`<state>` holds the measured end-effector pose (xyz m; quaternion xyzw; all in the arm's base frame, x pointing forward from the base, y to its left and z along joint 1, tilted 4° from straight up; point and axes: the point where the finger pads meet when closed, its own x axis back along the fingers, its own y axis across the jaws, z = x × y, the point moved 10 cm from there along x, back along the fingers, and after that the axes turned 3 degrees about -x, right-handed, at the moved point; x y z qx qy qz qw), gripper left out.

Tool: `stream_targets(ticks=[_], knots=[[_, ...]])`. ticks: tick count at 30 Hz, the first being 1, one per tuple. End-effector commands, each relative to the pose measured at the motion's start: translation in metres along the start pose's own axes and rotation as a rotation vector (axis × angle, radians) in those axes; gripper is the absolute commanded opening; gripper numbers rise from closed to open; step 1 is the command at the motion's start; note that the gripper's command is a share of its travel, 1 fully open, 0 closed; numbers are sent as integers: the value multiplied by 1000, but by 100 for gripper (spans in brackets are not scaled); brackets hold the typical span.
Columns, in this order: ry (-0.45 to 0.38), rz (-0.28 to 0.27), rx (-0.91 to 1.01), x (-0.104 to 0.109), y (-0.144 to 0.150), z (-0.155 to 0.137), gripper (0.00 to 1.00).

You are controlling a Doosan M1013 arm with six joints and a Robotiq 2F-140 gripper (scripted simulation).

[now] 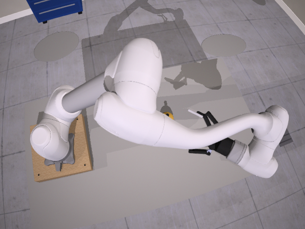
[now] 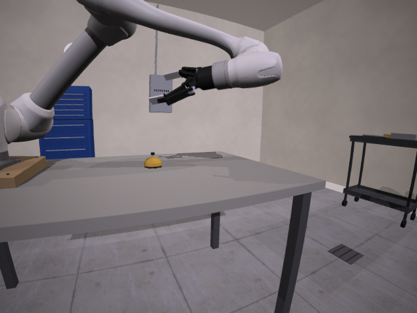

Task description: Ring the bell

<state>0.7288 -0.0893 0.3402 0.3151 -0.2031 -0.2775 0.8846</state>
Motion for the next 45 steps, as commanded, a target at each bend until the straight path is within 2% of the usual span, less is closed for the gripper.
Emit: stream_targets(ticks=[1, 2, 4, 5, 8, 11, 12, 13, 14, 18, 19, 21, 22, 33, 35, 36, 38, 41, 45], knots=[[-82, 80, -46, -33, 13, -19, 100], [-106, 104, -57, -42, 16, -25, 100], [-106, 104, -57, -42, 16, -25, 100], [-167, 170, -81, -63, 21, -38, 100], [-231, 241, -102, -84, 25, -50, 100], [-319, 338, -119, -110, 29, -65, 100], [-340, 361, -122, -116, 29, -68, 100], [-340, 361, -122, -116, 29, -68, 100], [-399, 428, -125, -131, 30, -76, 100], [-501, 543, -118, -154, 31, -88, 100], [-528, 573, -113, -160, 32, -91, 100], [-528, 573, -113, -160, 32, -91, 100], [-599, 653, -95, -173, 33, -98, 100], [-874, 950, 58, -215, 46, -112, 100], [-895, 972, 76, -218, 48, -113, 100], [-928, 1004, 105, -223, 51, -114, 100], [-928, 1004, 105, -223, 51, -114, 100], [-982, 1058, 159, -231, 57, -114, 100], [-992, 1067, 169, -233, 59, -114, 100]])
